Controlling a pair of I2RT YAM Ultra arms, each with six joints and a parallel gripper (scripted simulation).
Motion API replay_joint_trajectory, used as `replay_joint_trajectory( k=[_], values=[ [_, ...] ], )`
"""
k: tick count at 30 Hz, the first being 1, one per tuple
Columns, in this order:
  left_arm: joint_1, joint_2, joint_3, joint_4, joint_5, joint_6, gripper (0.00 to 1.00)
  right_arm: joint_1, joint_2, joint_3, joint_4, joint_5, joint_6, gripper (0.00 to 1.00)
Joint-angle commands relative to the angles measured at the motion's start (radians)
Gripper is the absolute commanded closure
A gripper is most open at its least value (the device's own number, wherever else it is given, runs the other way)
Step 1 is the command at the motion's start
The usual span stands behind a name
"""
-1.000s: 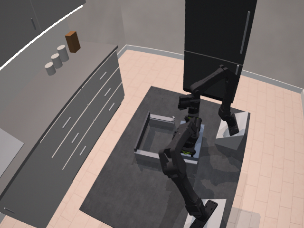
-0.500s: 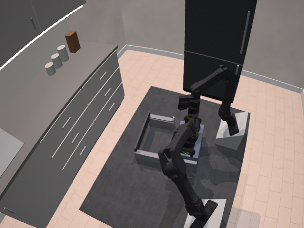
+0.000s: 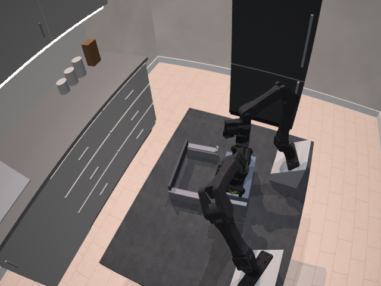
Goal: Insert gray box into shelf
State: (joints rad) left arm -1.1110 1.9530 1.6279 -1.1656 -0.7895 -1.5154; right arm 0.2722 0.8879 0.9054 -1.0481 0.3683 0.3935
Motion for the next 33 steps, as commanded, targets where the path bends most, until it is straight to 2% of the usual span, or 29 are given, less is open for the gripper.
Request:
replay_joint_trajectory(
  k=[1,10,12,14,22,27,29,33],
  values=[
    [-0.039,-0.058,0.044,0.011,-0.016,0.016,0.84,0.012,-0.034,0.055,-0.015,0.01,-0.017,0.84],
    [-0.038,-0.059,0.046,0.014,-0.019,0.017,0.84,0.005,-0.031,0.054,-0.012,0.01,-0.019,0.84],
    [-0.035,-0.058,0.047,-0.005,-0.019,0.024,0.84,-0.003,0.017,0.062,0.009,0.011,-0.021,0.84],
    [-0.031,-0.06,0.049,-0.004,-0.019,0.03,0.84,-0.01,-0.014,0.055,0.012,0.011,-0.024,0.84],
    [-0.012,-0.065,0.065,-0.01,-0.017,0.058,0.84,-0.031,0.028,0.081,0.017,0.007,-0.044,0.84],
    [-0.006,-0.065,0.065,-0.01,-0.016,0.059,0.84,-0.036,0.01,0.089,0.018,0.005,-0.045,0.84],
    [0.001,-0.067,0.072,-0.013,-0.013,0.075,0.84,-0.047,0.053,0.104,0.021,-0.006,-0.058,0.84],
    [0.013,-0.075,0.082,-0.013,-0.012,0.092,0.84,-0.057,0.036,0.122,0.022,-0.005,-0.067,0.84]
  ],
)
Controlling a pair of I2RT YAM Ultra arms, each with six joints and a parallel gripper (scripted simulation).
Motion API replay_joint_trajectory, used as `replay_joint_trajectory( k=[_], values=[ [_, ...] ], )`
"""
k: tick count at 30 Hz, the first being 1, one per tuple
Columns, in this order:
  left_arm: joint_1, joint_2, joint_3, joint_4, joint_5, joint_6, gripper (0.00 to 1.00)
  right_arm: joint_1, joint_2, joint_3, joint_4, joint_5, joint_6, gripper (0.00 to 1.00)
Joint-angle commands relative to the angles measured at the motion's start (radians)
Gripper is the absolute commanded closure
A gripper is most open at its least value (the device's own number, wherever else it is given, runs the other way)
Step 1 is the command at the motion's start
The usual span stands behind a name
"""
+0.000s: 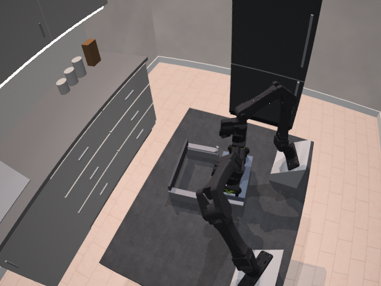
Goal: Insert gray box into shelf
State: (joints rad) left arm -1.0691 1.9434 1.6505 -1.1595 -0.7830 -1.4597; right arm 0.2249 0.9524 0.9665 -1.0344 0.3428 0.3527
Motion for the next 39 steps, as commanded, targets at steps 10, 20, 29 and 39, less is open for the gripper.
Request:
replay_joint_trajectory(
  k=[10,20,29,39],
  values=[
    [-0.009,-0.067,0.077,-0.019,-0.015,0.057,0.84,-0.025,0.013,0.096,0.009,0.008,-0.04,0.84],
    [0.022,-0.072,0.105,-0.017,-0.012,0.107,0.84,-0.058,0.071,0.15,0.016,-0.004,-0.069,0.84],
    [0.045,-0.069,0.128,-0.017,-0.003,0.136,0.84,-0.078,0.107,0.192,-0.008,-0.017,-0.085,0.84],
    [0.084,-0.074,0.172,-0.02,0.003,0.19,0.84,-0.104,0.165,0.265,-0.008,-0.027,-0.109,0.84]
  ],
)
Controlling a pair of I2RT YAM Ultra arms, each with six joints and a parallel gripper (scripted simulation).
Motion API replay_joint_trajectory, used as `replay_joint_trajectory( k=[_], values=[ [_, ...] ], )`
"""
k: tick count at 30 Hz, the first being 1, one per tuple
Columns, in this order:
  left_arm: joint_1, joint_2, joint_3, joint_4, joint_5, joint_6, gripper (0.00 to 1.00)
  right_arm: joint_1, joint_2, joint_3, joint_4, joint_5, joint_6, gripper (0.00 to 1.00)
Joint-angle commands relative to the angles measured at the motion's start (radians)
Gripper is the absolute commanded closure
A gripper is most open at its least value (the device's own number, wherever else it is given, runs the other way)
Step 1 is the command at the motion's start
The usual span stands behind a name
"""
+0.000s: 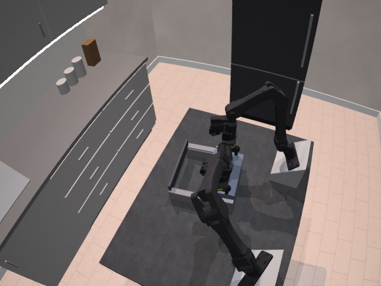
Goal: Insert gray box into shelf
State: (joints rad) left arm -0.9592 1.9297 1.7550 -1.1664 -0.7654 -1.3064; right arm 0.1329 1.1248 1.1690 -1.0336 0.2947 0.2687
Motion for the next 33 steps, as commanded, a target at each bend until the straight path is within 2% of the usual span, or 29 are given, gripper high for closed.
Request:
replay_joint_trajectory(
  k=[1,6,8,12,17,19,25,29,30,33],
  values=[
    [-0.022,-0.06,0.073,-0.014,-0.013,0.042,0.84,-0.015,-0.002,0.07,-0.01,0.02,-0.027,0.84],
    [-0.015,-0.057,0.083,-0.015,-0.011,0.039,0.84,-0.014,-0.004,0.085,-0.011,0.02,-0.026,0.84],
    [-0.011,-0.054,0.092,-0.014,-0.006,0.052,0.84,-0.027,0.043,0.101,-0.022,0.015,-0.034,0.84],
    [-0.008,-0.053,0.099,-0.01,-0.008,0.047,0.84,0.002,-0.004,0.106,-0.012,0.021,-0.03,0.84],
    [-0.008,-0.05,0.102,0.005,-0.008,0.052,0.84,-0.024,0.005,0.11,-0.021,0.023,-0.032,0.84],
    [-0.004,-0.046,0.102,-0.011,-0.009,0.058,0.84,-0.034,0.05,0.112,-0.011,0.021,-0.035,0.84],
    [-0.005,-0.044,0.107,-0.008,-0.009,0.055,0.84,-0.011,0.01,0.118,-0.023,0.024,-0.034,0.84],
    [-0.003,-0.032,0.105,0.008,-0.011,0.059,0.84,-0.025,0.017,0.123,-0.025,0.027,-0.036,0.84],
    [-0.001,-0.032,0.106,0.007,-0.012,0.062,0.84,-0.024,0.058,0.121,-0.024,0.024,-0.039,0.84],
    [0.008,-0.038,0.113,-0.012,-0.011,0.075,0.84,-0.016,0.039,0.129,-0.004,0.017,-0.04,0.84]
  ],
)
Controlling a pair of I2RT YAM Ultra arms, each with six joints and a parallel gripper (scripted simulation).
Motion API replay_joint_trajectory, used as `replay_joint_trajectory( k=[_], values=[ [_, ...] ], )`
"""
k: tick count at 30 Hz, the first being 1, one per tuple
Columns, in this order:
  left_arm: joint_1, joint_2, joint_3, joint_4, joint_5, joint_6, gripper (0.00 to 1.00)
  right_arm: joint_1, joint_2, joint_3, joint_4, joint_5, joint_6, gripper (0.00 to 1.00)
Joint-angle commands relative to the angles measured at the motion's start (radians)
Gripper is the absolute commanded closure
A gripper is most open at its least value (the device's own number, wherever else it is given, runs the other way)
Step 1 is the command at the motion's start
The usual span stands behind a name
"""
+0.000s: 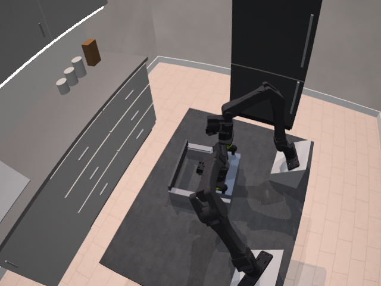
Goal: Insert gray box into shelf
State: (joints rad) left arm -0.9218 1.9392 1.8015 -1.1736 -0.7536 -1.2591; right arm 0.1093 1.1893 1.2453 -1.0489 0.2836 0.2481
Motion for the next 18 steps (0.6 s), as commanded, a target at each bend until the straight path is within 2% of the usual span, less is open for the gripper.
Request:
replay_joint_trajectory(
  k=[1,3,7,9,18],
  values=[
    [-0.028,-0.052,0.072,-0.004,-0.023,0.031,0.84,-0.01,-0.031,0.06,0.01,0.031,-0.019,0.84],
    [-0.024,-0.051,0.071,-0.006,-0.024,0.037,0.84,-0.008,0.01,0.068,-0.007,0.028,-0.025,0.84],
    [-0.021,-0.051,0.074,-0.006,-0.023,0.034,0.84,-0.005,-0.014,0.072,0.009,0.029,-0.022,0.84],
    [-0.018,-0.05,0.083,-0.008,-0.02,0.049,0.84,-0.021,0.028,0.088,-0.017,0.022,-0.029,0.84],
    [0.007,-0.033,0.123,-0.014,-0.012,0.077,0.84,-0.031,0.039,0.137,-0.024,0.023,-0.04,0.84]
  ],
)
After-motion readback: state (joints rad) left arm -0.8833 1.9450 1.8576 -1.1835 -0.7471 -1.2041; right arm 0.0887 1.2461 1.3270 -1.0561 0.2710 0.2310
